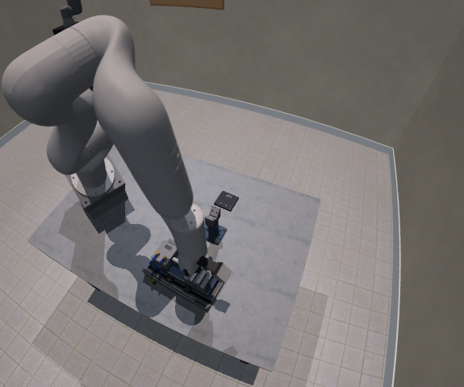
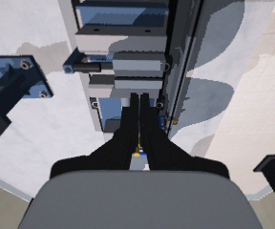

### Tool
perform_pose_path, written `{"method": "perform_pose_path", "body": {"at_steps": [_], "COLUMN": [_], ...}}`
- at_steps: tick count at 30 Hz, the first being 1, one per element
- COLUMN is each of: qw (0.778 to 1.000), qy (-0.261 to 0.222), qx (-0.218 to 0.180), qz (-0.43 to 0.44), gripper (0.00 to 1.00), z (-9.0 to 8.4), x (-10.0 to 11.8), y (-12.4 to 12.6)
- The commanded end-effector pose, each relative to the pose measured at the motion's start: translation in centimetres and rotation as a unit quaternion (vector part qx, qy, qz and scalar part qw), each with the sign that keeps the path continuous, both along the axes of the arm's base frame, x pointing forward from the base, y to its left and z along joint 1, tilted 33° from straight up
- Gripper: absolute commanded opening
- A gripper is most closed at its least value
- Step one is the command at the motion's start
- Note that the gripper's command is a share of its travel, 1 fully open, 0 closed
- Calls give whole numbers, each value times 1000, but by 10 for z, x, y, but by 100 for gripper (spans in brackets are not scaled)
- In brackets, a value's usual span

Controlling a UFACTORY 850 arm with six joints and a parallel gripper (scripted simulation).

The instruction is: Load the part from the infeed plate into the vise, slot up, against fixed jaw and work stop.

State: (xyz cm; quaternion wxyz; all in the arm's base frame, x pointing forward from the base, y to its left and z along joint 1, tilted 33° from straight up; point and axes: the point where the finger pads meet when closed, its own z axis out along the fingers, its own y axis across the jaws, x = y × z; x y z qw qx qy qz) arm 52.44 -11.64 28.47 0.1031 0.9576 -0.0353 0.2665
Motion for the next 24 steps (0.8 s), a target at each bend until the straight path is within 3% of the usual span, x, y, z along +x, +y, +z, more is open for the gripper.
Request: {"method": "perform_pose_path", "body": {"at_steps": [1,11,24], "qw": [1000,1000,1000], "qy": [0,0,0], "qx": [0,0,0], "qz": [0,0,0], "gripper": [0,0,0], "z": [1,6,6], "x": [0,-6,-6], "y": [0,-44,-44]}}
